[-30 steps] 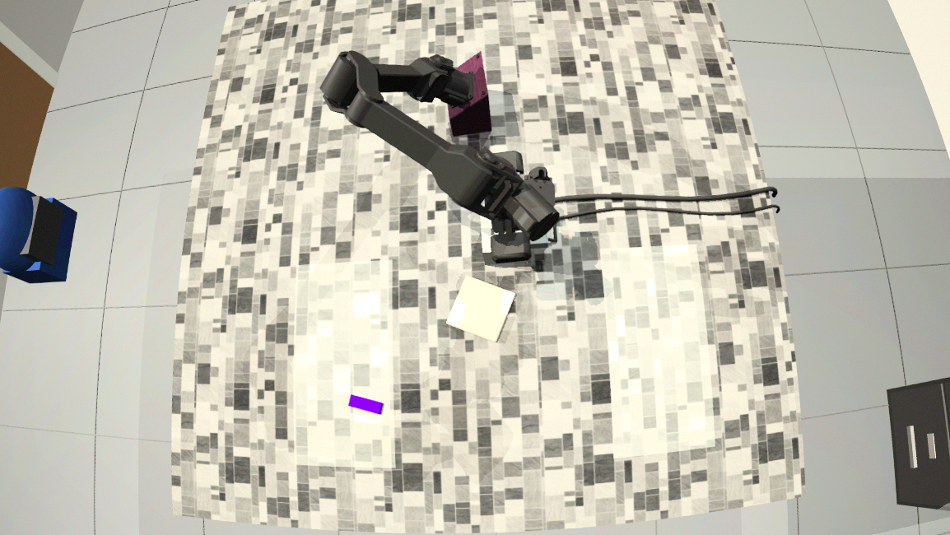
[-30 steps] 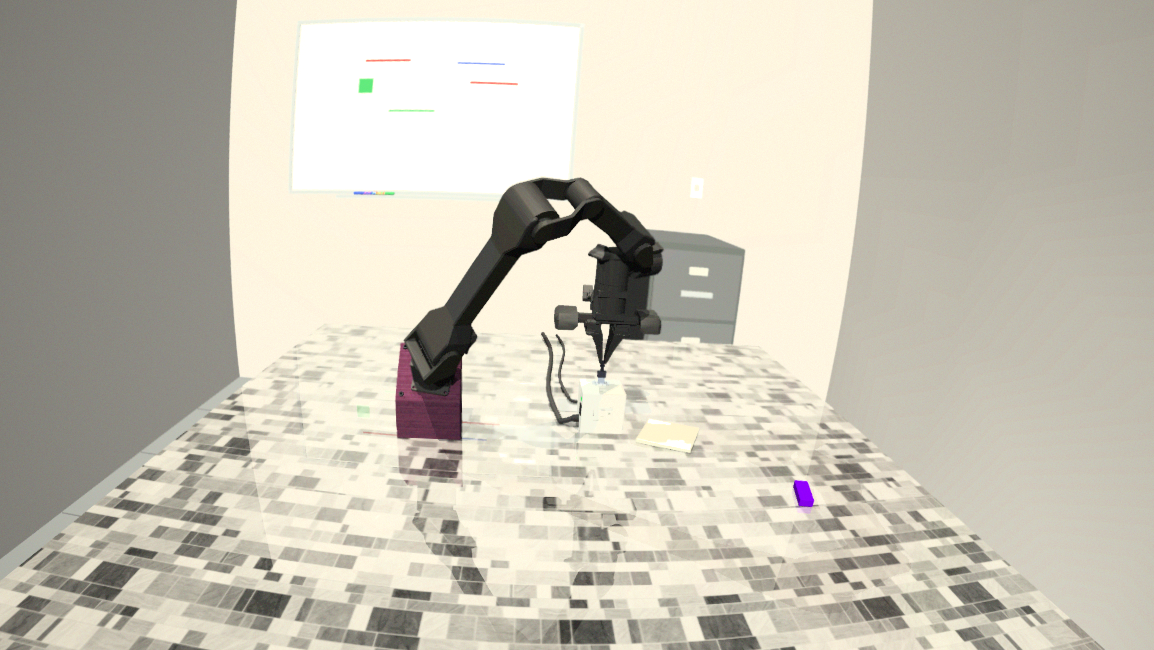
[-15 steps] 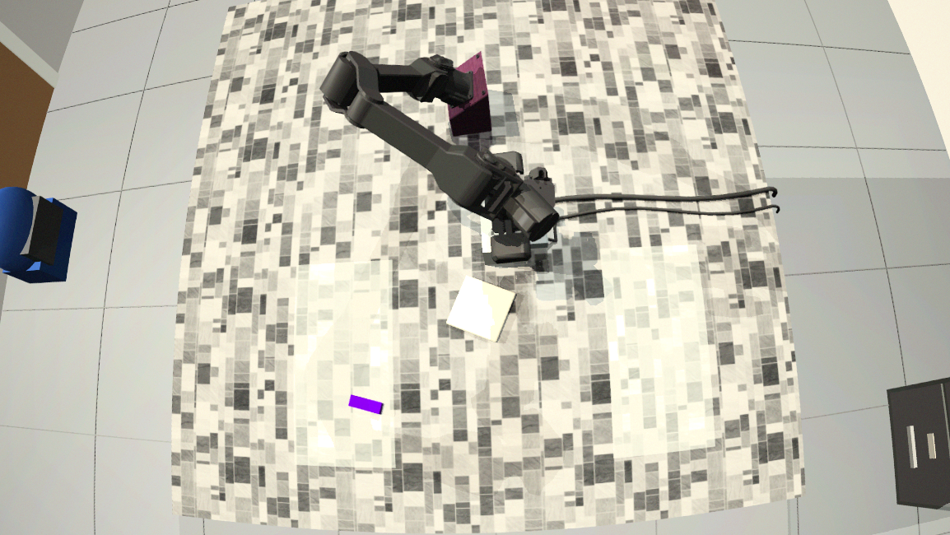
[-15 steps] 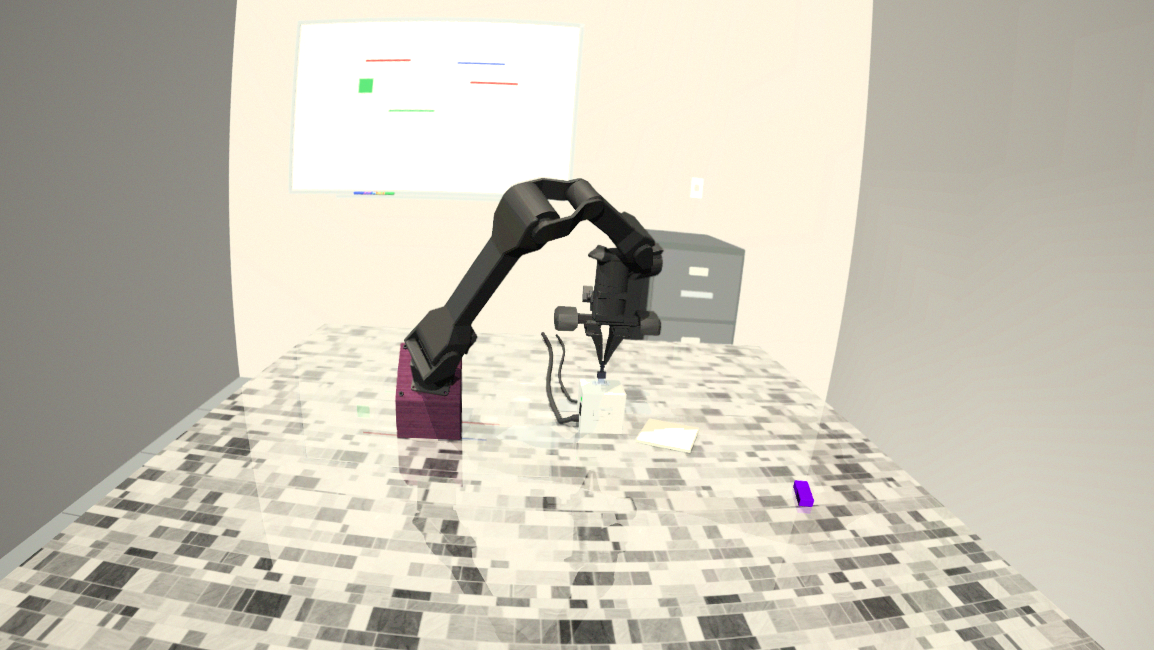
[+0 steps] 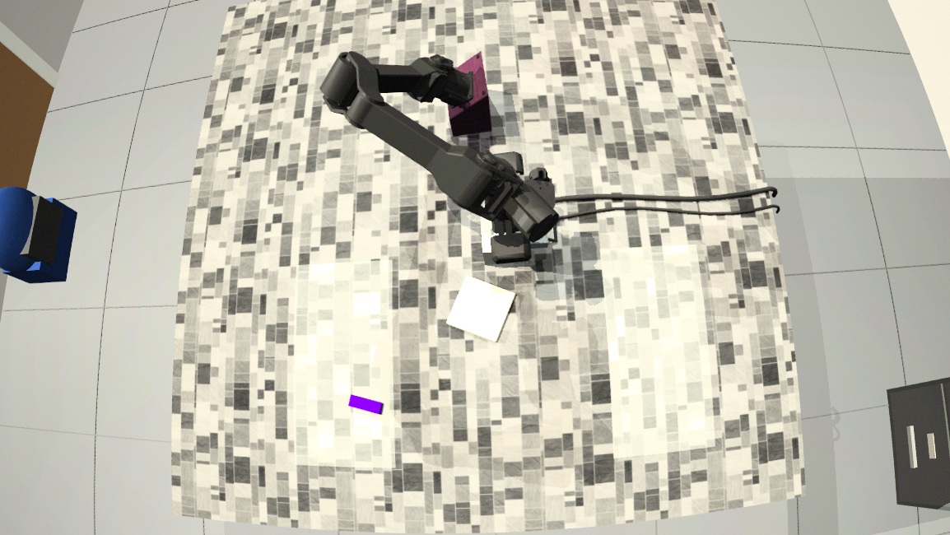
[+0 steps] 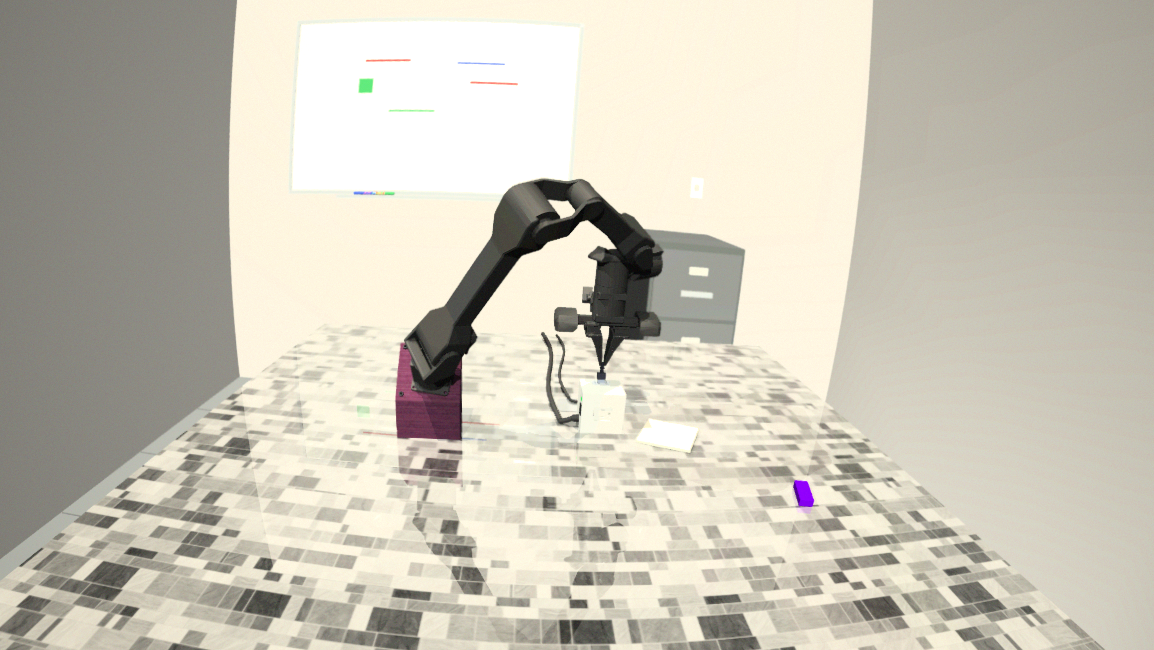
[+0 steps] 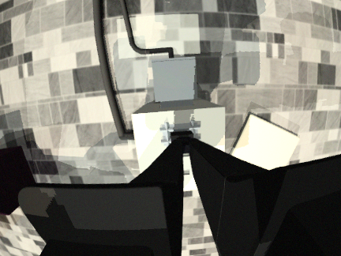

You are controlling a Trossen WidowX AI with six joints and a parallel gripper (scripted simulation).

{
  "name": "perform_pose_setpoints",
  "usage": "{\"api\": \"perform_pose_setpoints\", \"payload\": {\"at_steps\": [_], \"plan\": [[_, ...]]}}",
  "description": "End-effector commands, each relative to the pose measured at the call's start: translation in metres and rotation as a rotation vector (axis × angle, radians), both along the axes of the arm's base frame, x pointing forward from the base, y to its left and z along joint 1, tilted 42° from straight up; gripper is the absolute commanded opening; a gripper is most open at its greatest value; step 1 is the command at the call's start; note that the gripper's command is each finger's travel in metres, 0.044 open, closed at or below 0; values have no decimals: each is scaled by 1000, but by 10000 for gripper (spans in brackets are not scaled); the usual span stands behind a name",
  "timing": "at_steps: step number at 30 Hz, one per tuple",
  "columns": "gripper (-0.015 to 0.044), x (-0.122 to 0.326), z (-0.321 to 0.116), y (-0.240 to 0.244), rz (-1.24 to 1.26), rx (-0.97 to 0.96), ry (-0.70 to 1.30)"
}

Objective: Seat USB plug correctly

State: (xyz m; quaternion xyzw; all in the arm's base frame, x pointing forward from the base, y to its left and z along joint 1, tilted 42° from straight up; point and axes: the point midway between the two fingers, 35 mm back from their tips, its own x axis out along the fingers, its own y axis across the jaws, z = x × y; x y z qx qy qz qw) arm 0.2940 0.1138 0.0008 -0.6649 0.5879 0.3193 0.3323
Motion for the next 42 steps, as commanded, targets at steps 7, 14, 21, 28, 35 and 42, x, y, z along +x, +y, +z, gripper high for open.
{"api": "perform_pose_setpoints", "payload": {"at_steps": [7,14,21,28,35,42], "plan": [[0,0,-1,-1,3,0,2],[0,0,-2,-1,3,0,2],[0,0,-2,-2,3,0,2],[0,0,-3,-2,3,0,2],[0,0,-4,-3,3,0,2],[0,1,-4,-4,3,0,2]]}}
